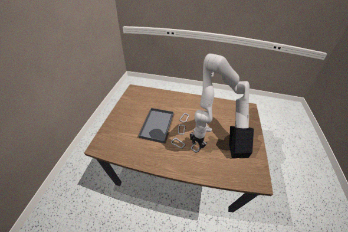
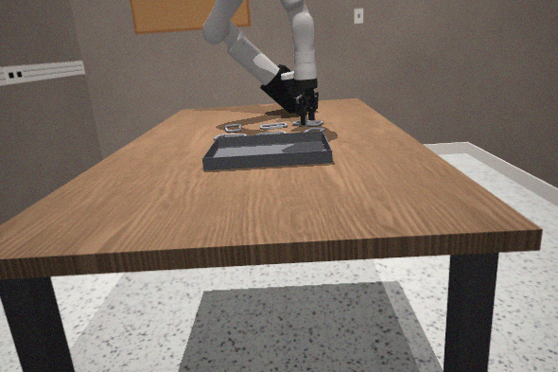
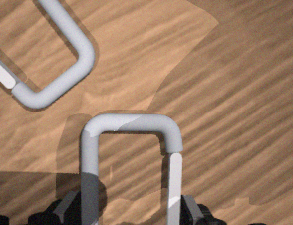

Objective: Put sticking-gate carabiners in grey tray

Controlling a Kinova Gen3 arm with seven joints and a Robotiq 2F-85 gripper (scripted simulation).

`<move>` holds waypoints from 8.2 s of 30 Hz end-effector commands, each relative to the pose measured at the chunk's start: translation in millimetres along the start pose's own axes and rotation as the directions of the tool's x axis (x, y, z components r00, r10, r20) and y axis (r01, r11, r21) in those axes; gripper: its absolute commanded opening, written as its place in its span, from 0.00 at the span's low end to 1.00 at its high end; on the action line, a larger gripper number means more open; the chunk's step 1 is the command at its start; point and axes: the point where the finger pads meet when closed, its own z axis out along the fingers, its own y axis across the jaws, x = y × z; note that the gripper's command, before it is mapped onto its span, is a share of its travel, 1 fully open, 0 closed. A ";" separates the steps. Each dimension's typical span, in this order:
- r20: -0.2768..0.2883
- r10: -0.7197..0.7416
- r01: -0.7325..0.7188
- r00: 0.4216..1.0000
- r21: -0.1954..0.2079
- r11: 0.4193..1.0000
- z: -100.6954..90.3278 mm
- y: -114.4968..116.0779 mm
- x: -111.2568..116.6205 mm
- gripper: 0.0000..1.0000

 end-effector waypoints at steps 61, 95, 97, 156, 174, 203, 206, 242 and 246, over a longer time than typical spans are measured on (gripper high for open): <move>0.002 0.000 0.000 1.000 0.000 1.000 -1.0 0.1 -0.9 0.57; 0.003 0.000 0.000 1.000 0.000 1.000 -1.3 0.1 -1.1 1.00; 0.003 0.000 0.000 1.000 0.000 1.000 -1.3 0.1 -1.1 1.00; 0.003 0.000 0.000 1.000 0.000 1.000 -1.4 0.1 -1.1 1.00; -0.004 0.002 -0.002 1.000 0.001 1.000 -86.3 0.0 1.3 1.00; -0.004 0.001 -0.001 1.000 0.001 1.000 -86.3 -0.5 0.8 1.00; -0.004 0.001 -0.001 1.000 0.001 1.000 -86.3 -0.5 0.8 1.00; -0.006 -0.082 0.082 0.997 0.002 0.997 -94.4 -102.5 62.2 1.00; -0.006 -0.082 0.082 0.997 0.002 0.997 -94.4 -102.5 62.2 1.00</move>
